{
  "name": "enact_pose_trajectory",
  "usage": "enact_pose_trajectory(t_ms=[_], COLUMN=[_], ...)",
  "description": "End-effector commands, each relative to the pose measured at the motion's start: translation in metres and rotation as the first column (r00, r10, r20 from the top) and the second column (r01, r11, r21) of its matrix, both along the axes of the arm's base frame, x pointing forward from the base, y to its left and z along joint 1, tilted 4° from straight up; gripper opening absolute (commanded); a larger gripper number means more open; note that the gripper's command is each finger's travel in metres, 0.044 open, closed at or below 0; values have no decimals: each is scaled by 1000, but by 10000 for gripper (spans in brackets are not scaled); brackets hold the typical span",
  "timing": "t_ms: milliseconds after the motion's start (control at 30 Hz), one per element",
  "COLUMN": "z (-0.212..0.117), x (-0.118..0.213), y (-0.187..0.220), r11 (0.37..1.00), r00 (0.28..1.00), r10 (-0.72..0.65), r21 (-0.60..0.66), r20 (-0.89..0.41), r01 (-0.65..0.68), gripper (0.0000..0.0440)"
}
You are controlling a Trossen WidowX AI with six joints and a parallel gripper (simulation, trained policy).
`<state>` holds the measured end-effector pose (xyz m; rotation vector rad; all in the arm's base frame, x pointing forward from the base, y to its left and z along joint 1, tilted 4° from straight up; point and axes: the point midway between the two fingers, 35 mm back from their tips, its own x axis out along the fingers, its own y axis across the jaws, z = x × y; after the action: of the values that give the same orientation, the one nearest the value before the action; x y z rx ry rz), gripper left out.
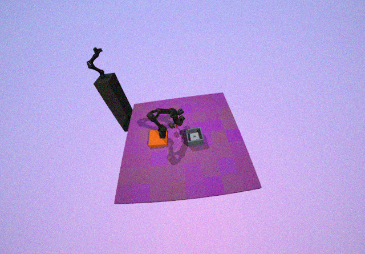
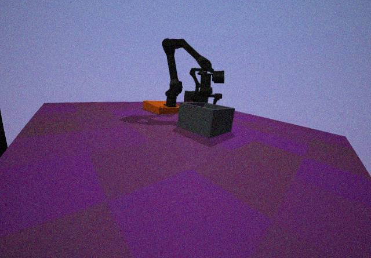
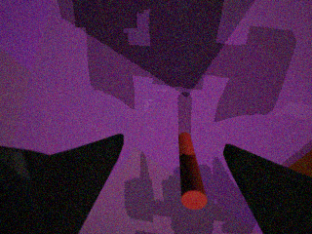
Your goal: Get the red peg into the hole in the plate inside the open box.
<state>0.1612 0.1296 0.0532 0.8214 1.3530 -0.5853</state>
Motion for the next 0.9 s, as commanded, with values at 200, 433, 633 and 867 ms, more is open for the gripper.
enact_pose_trajectory(t_ms=[200,433,633,867], z=[-21,-18,-7,19], x=[-8,-7,0,13], y=[0,2,1,-5], r11=[997,995,996,999], r00=[996,994,997,1000], r10=[-70,-67,-46,13], r21=[29,65,73,49], r20=[-57,-92,-65,24], r01=[72,73,51,-14], gripper=[257,73,0,1])
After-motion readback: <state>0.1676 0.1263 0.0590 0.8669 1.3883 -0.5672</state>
